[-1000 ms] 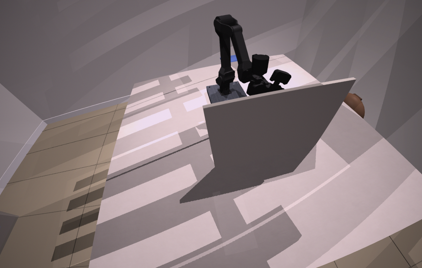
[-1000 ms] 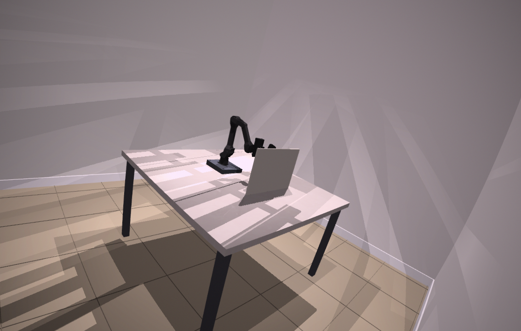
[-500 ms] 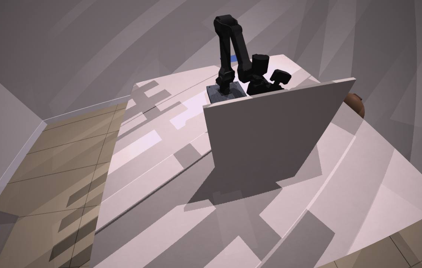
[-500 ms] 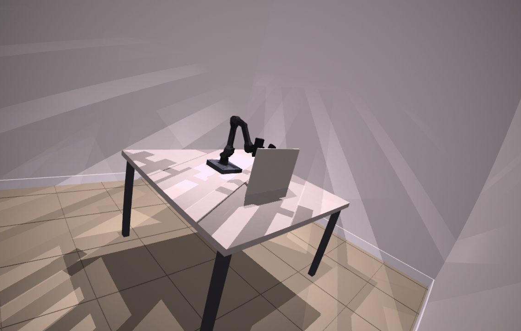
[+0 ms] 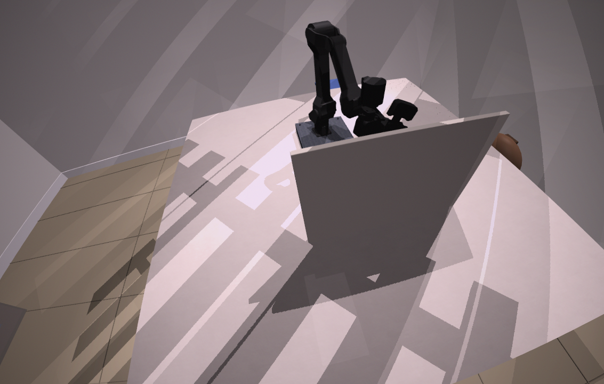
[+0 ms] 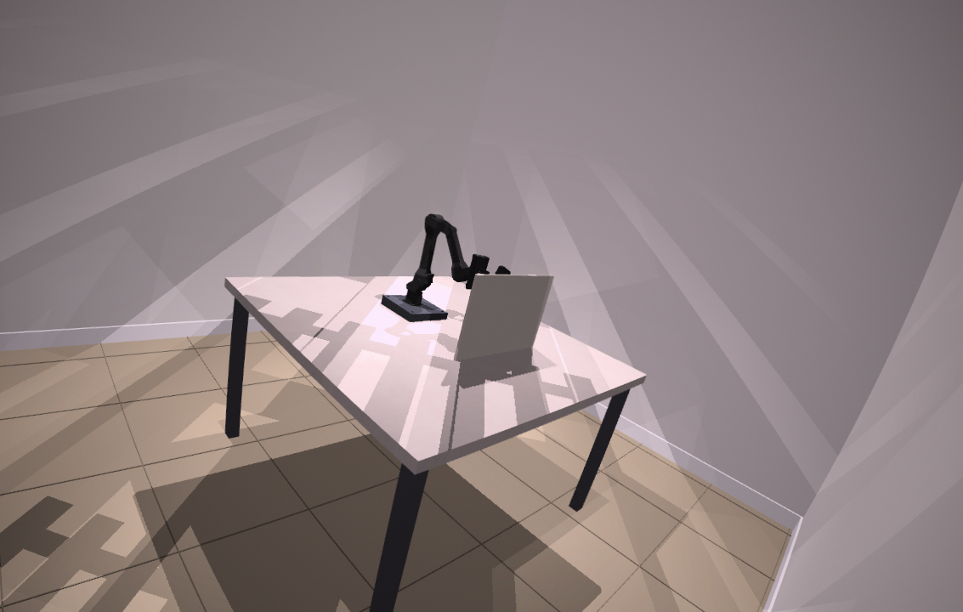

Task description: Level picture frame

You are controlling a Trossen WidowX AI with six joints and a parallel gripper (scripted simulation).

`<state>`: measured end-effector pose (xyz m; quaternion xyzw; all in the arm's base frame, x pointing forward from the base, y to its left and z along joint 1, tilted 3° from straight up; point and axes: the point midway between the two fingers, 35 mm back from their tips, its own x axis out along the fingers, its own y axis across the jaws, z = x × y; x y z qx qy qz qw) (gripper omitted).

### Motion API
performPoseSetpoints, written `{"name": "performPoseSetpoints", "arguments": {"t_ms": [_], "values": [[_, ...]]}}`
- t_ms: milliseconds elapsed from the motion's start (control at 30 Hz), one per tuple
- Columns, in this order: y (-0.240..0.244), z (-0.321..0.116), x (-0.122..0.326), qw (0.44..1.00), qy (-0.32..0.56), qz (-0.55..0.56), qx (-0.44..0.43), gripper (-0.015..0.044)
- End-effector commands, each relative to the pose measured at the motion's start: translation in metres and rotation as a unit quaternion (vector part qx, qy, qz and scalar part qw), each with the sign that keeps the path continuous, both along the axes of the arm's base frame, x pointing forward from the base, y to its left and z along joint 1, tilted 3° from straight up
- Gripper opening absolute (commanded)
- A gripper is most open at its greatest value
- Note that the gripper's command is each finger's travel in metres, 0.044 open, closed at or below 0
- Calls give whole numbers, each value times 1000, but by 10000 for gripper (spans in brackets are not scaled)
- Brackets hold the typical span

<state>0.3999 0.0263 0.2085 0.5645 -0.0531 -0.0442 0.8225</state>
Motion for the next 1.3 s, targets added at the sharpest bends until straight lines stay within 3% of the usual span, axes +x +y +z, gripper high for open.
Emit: {"name": "performPoseSetpoints", "arguments": {"t_ms": [0,1267], "values": [[2,3,0,1000,-3,2,2,0],[4,9,0,1000,-3,2,2,0]]}}
